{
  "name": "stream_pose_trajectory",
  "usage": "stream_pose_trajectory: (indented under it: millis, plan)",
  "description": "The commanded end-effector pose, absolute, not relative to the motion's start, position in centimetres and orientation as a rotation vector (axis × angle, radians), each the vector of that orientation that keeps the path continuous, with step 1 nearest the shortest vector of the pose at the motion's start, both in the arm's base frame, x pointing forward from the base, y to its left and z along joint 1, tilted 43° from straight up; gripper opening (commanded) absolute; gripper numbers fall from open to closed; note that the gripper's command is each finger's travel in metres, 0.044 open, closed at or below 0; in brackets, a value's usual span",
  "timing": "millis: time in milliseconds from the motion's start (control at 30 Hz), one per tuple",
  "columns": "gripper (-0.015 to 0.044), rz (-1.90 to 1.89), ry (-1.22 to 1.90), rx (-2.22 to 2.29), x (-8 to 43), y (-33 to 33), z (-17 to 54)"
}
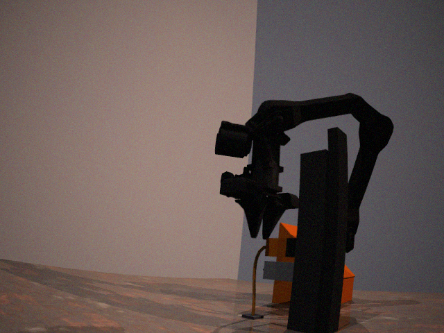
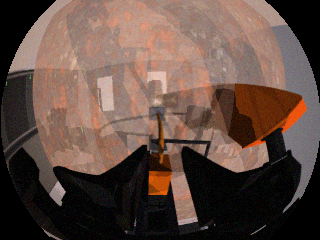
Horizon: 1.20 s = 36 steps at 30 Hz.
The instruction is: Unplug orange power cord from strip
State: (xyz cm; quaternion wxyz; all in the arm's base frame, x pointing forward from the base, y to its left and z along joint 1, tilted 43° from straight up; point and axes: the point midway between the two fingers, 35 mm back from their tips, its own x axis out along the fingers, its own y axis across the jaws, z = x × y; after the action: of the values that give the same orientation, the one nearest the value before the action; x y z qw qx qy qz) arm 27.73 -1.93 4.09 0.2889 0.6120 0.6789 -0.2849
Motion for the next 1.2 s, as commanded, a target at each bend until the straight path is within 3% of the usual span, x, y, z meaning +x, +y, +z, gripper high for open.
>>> stream_pose_trajectory:
  millis: [0, 1167]
  plan:
    - [0.0160, -0.761, 1.814, 1.642, 27.8, -1.6, 4.5]
    - [0.0160, -0.759, 1.816, 1.643, 27.6, 1.7, 6.0]
